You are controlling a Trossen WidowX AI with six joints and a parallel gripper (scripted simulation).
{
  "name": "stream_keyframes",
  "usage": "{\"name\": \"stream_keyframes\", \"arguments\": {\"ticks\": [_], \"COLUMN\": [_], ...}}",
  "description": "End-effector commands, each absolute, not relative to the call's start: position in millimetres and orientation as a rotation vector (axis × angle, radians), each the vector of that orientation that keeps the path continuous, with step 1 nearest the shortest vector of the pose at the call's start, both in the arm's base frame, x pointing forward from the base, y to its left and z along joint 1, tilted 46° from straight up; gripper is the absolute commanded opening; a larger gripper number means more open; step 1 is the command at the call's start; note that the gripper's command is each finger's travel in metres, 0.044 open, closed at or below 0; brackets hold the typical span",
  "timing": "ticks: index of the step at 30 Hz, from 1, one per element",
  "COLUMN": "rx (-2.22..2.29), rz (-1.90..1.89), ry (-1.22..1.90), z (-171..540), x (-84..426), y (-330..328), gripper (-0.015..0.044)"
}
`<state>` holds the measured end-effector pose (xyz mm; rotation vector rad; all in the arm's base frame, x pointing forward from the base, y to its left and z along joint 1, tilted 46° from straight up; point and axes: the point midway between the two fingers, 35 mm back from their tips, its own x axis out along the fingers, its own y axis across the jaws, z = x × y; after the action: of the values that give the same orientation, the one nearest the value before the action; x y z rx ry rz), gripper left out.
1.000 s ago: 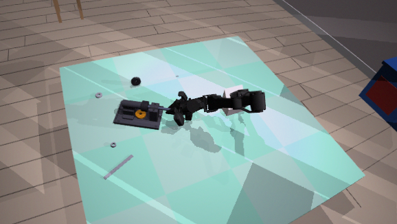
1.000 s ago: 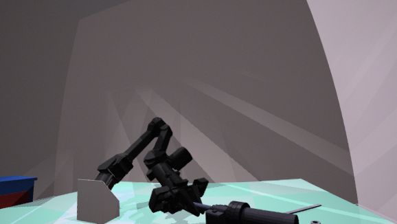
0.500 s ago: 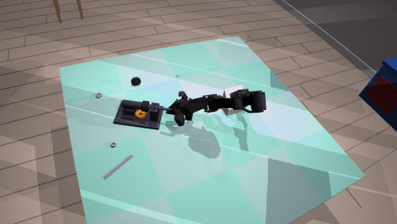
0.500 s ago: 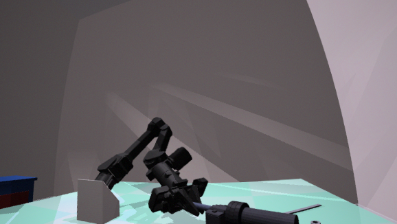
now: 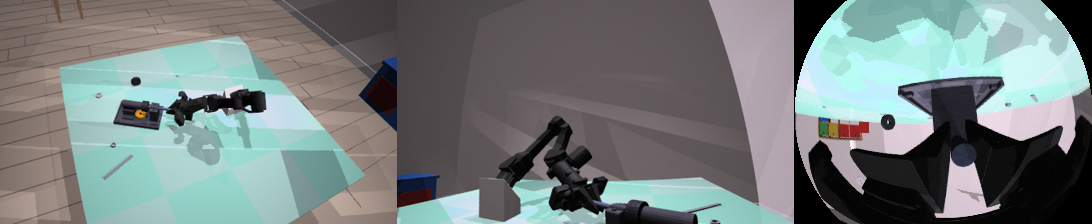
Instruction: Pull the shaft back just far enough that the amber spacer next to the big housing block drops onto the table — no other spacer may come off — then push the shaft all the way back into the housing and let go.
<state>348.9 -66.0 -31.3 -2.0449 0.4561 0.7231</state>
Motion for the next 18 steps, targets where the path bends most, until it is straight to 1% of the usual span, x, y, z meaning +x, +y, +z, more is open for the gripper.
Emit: {"name": "stream_keyframes", "arguments": {"ticks": [1, 18], "rx": [-2.049, -2.049], "rz": [0.718, 0.717], "ry": [0.458, 0.458], "z": [-30.4, -31.0], "x": [350.8, 352.5], "y": [-67.6, -68.4], "gripper": [0.0000, 0.0000]}}
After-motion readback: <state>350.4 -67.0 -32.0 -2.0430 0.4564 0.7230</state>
